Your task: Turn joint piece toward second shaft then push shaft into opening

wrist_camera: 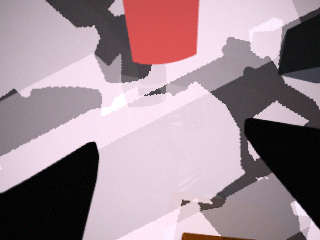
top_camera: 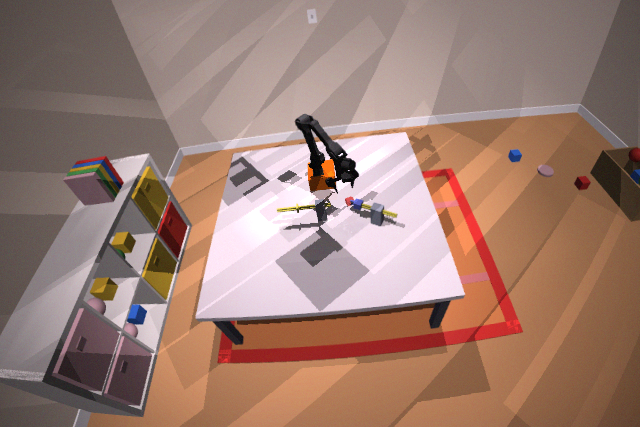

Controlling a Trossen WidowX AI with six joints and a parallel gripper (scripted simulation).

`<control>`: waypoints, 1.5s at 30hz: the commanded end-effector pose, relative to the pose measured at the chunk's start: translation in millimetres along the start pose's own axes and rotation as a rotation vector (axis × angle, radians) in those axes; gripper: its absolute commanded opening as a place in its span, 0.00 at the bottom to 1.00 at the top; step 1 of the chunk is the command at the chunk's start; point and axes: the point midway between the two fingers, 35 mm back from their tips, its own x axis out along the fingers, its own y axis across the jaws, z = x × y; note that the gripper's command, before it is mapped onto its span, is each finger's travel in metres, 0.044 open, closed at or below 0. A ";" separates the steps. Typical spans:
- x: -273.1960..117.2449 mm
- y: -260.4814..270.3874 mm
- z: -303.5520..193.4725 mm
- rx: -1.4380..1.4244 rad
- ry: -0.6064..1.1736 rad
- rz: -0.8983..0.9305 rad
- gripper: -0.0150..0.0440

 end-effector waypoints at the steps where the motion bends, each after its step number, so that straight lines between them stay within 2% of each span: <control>1: 21.0 -2.3 -8.6 -0.007 0.007 -0.008 1.00; 9: 32.0 -3.2 -11.2 -0.007 0.007 -0.008 1.00; 27: 50.1 -3.6 53.4 -0.007 0.001 -0.008 1.00; 45: 74.3 -3.5 55.0 -0.007 0.000 -0.008 1.00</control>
